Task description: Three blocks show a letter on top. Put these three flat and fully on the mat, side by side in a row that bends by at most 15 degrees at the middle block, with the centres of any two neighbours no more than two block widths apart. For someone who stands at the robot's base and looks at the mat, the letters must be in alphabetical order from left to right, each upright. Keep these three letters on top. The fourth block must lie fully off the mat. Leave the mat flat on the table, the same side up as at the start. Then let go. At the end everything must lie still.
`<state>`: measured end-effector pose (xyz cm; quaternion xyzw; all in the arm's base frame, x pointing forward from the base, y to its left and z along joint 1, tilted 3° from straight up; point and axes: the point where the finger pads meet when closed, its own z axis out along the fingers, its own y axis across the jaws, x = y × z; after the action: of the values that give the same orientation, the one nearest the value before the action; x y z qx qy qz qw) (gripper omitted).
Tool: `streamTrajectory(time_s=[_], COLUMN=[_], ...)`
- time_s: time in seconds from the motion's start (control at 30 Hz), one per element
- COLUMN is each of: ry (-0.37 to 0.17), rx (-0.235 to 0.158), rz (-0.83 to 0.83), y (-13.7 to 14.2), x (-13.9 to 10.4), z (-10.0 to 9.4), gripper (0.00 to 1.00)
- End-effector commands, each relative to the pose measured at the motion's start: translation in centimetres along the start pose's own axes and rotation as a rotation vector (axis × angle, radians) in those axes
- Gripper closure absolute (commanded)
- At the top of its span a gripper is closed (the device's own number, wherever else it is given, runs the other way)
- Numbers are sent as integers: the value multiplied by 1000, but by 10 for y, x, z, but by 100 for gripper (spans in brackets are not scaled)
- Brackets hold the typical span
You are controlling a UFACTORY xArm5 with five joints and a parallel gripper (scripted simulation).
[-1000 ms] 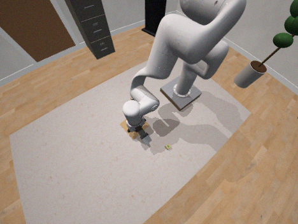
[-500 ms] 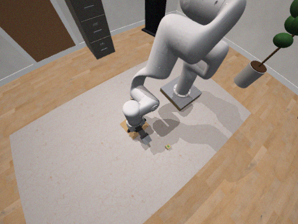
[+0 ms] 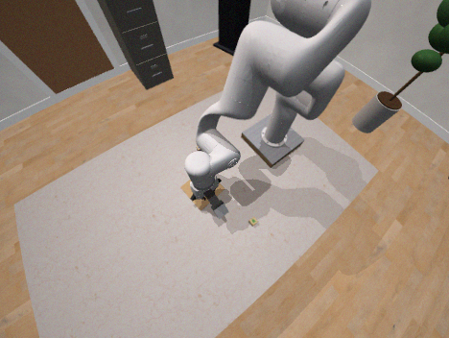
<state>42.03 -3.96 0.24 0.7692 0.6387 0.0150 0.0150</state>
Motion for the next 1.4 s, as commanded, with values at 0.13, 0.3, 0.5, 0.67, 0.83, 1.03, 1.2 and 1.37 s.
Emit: streamTrajectory(time_s=[0.13, 0.3, 0.5, 0.67, 0.83, 1.03, 1.2, 1.37], ry=[0, 0, 0, 0, 0, 0, 0, 0], rx=[-3, -3, -3, -3, -3, -3, -3, -3], rz=[0, 0, 0, 0, 0, 0, 0, 0], y=[1, 1, 1, 1, 1, 1, 1, 1], x=[0, 0, 0, 0, 1, 1, 1, 1], z=[-2, -12, -40, -62, -80, -90, -90, -90], gripper=[58, 58, 58, 58, 58, 58, 0, 0])
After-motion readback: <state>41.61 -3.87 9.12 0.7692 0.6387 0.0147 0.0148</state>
